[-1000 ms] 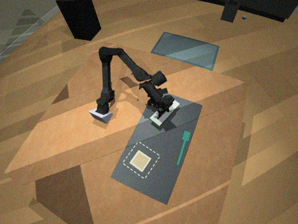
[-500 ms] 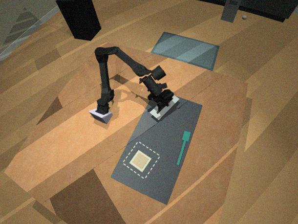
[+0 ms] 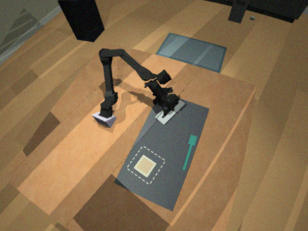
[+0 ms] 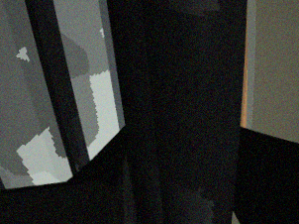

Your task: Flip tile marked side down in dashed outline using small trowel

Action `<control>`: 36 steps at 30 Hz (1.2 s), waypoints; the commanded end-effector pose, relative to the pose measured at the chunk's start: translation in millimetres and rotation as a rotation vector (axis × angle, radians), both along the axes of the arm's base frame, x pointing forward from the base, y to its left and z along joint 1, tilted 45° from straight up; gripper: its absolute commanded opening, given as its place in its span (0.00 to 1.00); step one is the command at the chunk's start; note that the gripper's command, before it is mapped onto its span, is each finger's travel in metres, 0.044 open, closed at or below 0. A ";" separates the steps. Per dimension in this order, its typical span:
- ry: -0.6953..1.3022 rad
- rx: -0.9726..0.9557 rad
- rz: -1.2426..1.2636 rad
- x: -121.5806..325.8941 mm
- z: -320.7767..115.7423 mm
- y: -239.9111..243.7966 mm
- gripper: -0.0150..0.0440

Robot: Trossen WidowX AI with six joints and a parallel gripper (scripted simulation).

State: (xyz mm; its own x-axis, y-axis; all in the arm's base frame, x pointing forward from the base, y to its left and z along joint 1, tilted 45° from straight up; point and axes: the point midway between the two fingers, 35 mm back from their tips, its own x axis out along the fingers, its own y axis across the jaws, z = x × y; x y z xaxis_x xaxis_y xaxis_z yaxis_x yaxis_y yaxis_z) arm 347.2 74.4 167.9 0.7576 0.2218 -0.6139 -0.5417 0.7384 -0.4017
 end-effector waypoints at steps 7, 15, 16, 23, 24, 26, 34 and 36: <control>-0.009 0.002 -0.015 2.3 -9.2 8.8 0.25; -0.009 0.002 -0.015 2.3 -9.9 9.5 0.52; -0.009 0.002 -0.015 2.3 -9.9 9.5 0.57; -0.009 0.002 -0.015 2.3 -9.9 9.5 0.76; -0.009 0.002 -0.015 2.3 -9.9 9.5 0.76; -0.009 0.002 -0.015 2.3 -9.9 9.5 0.76; -0.009 0.002 -0.015 -5.3 -2.5 7.3 0.76; -0.008 0.002 -0.014 -9.9 1.7 6.0 0.76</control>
State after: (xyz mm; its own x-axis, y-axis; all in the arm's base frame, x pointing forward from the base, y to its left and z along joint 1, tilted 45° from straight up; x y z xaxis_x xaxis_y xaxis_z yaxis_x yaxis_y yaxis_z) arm 343.4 82.3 163.1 0.7647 0.2121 -0.6085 -0.5292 0.7454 -0.4053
